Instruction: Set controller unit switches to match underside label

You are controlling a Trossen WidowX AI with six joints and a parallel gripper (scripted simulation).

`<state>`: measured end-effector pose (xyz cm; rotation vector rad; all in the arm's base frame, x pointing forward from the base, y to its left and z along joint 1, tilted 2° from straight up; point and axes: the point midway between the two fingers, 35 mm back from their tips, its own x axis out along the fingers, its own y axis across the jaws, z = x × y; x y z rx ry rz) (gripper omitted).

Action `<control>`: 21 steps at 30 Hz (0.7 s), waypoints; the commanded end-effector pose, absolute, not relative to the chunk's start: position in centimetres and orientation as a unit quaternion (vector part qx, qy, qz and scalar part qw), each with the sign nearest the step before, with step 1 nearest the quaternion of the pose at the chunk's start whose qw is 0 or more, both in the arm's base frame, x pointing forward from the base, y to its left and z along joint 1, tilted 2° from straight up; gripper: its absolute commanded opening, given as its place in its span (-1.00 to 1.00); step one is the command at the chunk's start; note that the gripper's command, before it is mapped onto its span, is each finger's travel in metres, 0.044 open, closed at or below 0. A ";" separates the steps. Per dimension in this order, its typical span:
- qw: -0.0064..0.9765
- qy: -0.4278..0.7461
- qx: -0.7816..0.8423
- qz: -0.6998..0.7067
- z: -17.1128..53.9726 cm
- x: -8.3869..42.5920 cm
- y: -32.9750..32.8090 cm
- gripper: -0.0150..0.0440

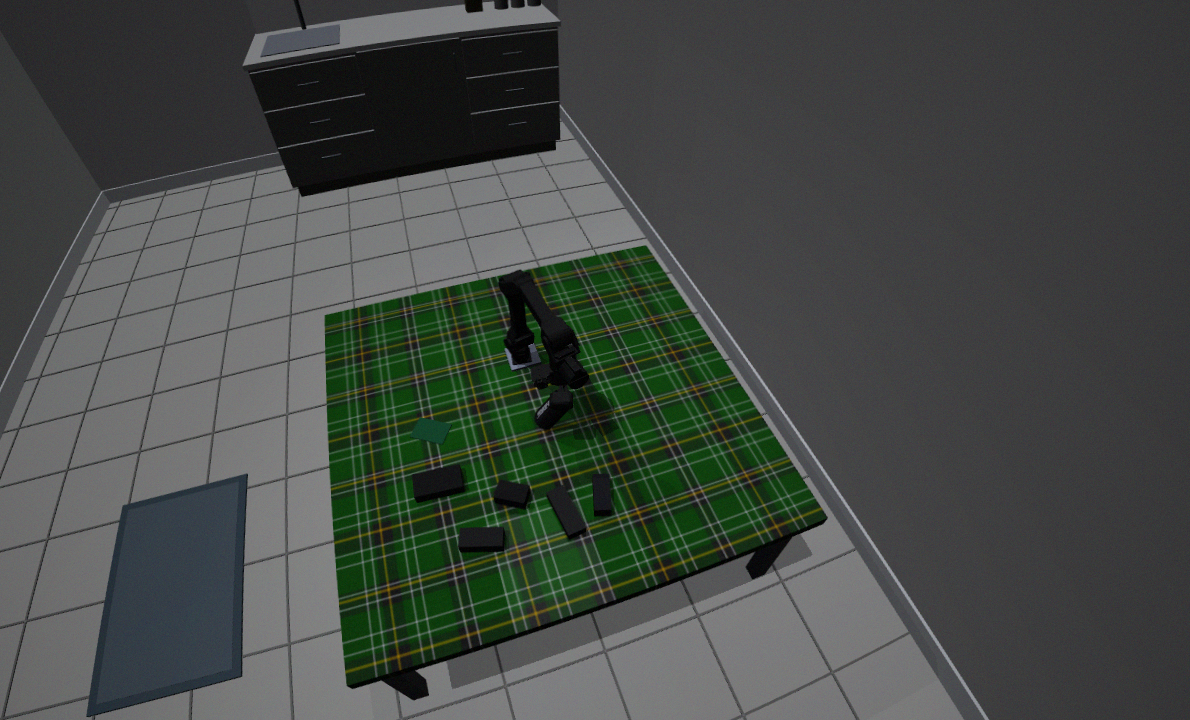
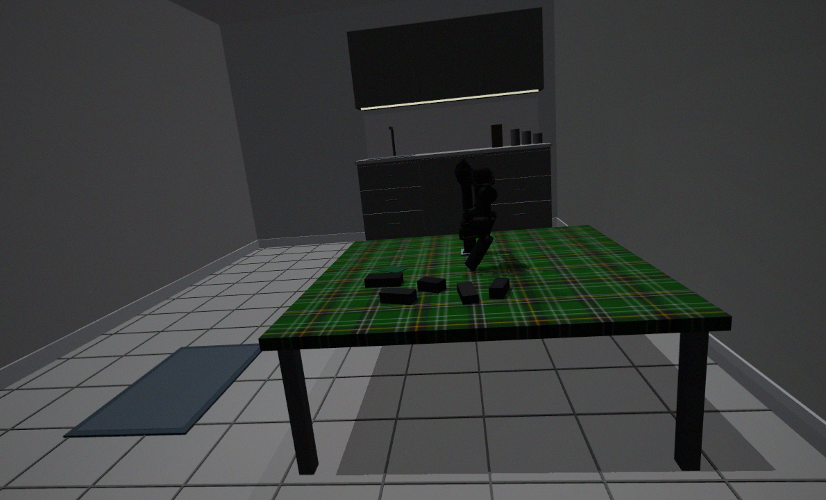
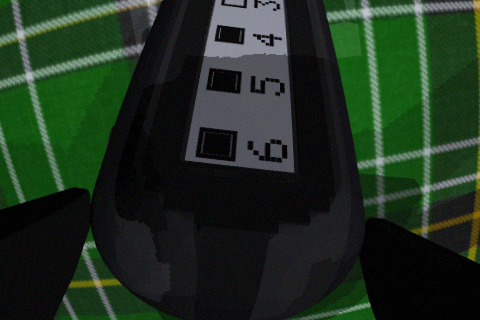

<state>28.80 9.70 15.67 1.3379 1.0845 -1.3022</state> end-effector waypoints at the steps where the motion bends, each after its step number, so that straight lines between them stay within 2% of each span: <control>1: 0.474 0.441 0.543 -0.535 15.7 28.7 9.0 0.65; 21: 0.474 0.441 0.543 -0.535 16.1 28.4 7.5 0.65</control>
